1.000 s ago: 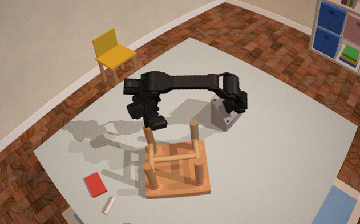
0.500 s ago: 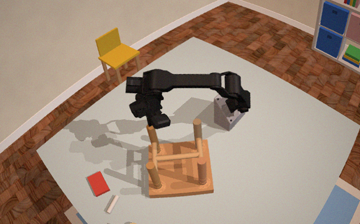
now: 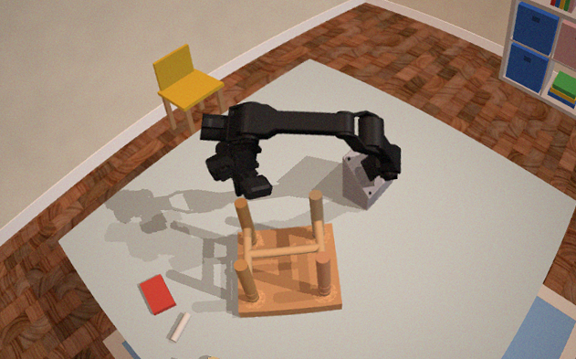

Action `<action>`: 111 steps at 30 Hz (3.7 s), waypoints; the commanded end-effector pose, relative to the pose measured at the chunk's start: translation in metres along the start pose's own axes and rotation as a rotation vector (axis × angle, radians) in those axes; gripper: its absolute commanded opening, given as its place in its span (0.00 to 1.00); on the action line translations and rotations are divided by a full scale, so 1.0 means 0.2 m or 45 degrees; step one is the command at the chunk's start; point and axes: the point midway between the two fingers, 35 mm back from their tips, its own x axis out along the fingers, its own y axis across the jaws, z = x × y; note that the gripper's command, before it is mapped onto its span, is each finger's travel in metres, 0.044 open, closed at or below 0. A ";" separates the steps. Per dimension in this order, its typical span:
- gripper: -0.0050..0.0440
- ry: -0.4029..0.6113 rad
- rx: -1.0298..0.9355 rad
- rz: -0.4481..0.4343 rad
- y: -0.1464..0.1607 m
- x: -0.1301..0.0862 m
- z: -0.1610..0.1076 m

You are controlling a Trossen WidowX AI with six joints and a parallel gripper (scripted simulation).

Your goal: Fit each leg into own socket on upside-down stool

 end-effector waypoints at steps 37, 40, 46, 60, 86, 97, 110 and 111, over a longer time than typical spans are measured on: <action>0.10 0.045 -0.392 0.115 0.38 -0.19 -0.79; 0.10 0.045 -0.392 0.115 0.38 -0.17 -0.80; 0.10 0.045 -0.392 0.114 0.38 -0.14 -0.80; 0.10 0.045 -0.392 0.114 0.38 -0.09 -0.82; 0.10 0.045 -0.392 0.114 0.38 -0.01 -0.84; 0.10 0.045 -0.392 0.114 0.38 -0.01 -0.84; 0.10 0.045 -0.392 0.114 0.38 -0.01 -0.84; 0.10 0.045 -0.392 0.114 0.38 -0.01 -0.84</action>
